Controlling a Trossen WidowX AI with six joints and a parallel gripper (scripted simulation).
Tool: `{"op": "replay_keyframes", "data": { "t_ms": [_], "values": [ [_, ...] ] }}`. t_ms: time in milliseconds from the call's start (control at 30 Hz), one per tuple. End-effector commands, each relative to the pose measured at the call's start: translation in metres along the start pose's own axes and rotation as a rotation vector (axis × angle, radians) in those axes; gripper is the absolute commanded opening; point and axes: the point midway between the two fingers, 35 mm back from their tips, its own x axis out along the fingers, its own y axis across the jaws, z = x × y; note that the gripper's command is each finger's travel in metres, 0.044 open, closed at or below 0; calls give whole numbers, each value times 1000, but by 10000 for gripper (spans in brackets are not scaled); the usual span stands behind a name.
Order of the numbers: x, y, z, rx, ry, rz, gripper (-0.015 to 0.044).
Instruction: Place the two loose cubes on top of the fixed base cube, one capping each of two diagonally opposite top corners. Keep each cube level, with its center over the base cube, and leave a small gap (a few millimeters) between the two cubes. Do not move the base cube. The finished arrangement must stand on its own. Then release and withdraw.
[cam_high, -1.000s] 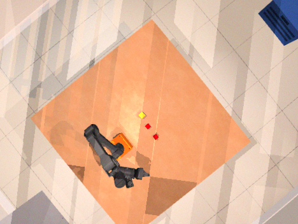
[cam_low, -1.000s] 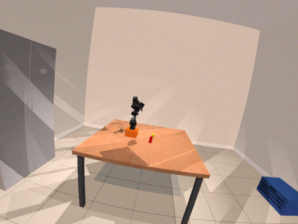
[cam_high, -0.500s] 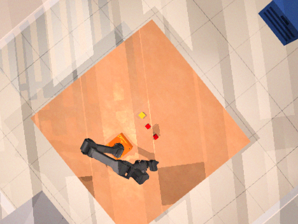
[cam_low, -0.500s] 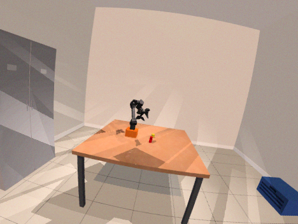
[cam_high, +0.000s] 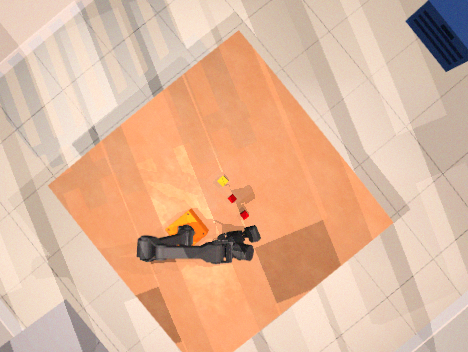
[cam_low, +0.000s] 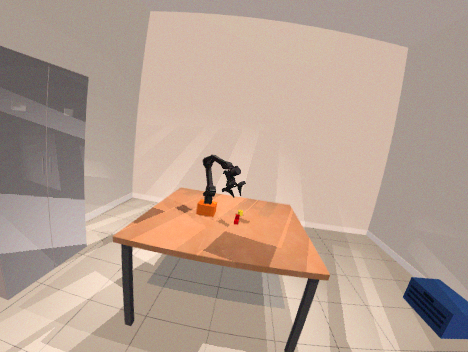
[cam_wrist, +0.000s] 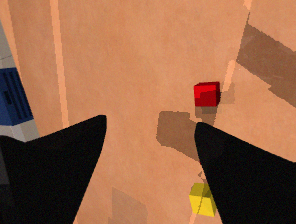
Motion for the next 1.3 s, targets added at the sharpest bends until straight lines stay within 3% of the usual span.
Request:
{"op": "replay_keyframes", "data": {
  "t_ms": [0,633,800,1000,1267],
  "values": [
    [16,-1,-19,-27,36,-80,265],
    [84,-46,-131,-300,95,-510,265],
    [91,-52,-135,-313,93,-524,265],
    [138,-80,-135,-313,93,-524,265],
    [151,-88,-136,-313,93,-524,265]
  ]
}}
